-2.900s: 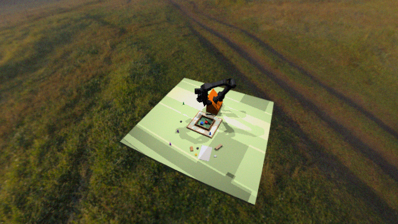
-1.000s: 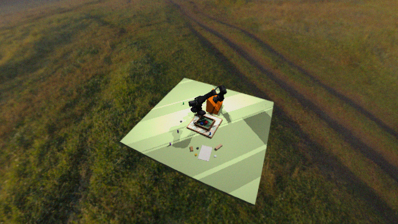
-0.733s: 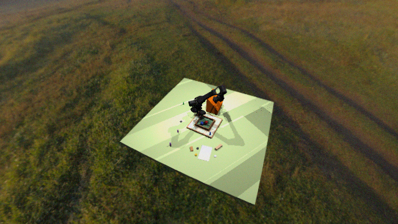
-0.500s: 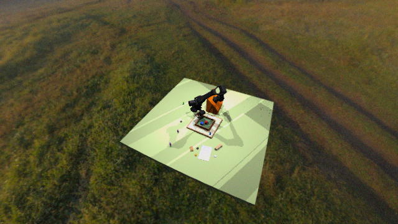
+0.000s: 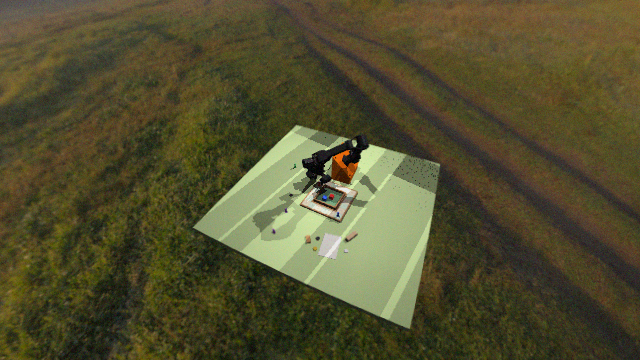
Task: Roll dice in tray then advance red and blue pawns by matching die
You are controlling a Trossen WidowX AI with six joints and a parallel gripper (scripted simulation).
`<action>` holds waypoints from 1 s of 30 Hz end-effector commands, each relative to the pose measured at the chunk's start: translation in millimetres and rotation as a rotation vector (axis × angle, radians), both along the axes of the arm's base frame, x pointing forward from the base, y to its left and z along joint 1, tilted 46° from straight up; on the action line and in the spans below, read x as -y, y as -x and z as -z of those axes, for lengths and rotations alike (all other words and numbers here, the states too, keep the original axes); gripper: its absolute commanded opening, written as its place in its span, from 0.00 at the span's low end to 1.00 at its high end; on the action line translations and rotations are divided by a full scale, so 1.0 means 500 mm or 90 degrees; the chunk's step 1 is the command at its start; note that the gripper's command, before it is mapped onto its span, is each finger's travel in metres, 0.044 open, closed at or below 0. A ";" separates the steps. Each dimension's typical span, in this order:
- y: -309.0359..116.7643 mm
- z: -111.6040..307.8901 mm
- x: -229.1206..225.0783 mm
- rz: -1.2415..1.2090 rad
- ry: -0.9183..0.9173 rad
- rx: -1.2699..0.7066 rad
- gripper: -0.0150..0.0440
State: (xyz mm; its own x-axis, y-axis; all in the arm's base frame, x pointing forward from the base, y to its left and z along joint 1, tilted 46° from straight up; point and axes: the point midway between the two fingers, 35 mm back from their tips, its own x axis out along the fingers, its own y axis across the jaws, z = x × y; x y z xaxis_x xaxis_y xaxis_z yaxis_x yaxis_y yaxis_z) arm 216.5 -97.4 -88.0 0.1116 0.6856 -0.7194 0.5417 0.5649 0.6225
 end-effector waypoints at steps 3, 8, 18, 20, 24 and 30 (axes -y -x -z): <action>-0.160 -0.082 -0.027 -0.119 0.042 0.119 0.59; -0.268 -0.165 -0.095 -0.230 0.066 0.219 0.59; -0.374 -0.306 -0.233 -0.343 0.041 0.352 0.59; -0.374 -0.306 -0.233 -0.343 0.041 0.352 0.59; -0.369 -0.303 -0.231 -0.343 0.041 0.351 0.59; -0.373 -0.282 -0.252 -0.343 0.041 0.352 0.59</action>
State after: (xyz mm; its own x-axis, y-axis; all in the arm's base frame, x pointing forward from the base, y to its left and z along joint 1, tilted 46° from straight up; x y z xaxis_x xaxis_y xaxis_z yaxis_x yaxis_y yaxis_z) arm 403.5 20.8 57.4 0.1357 0.7000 -0.7012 -0.1999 0.7125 0.6726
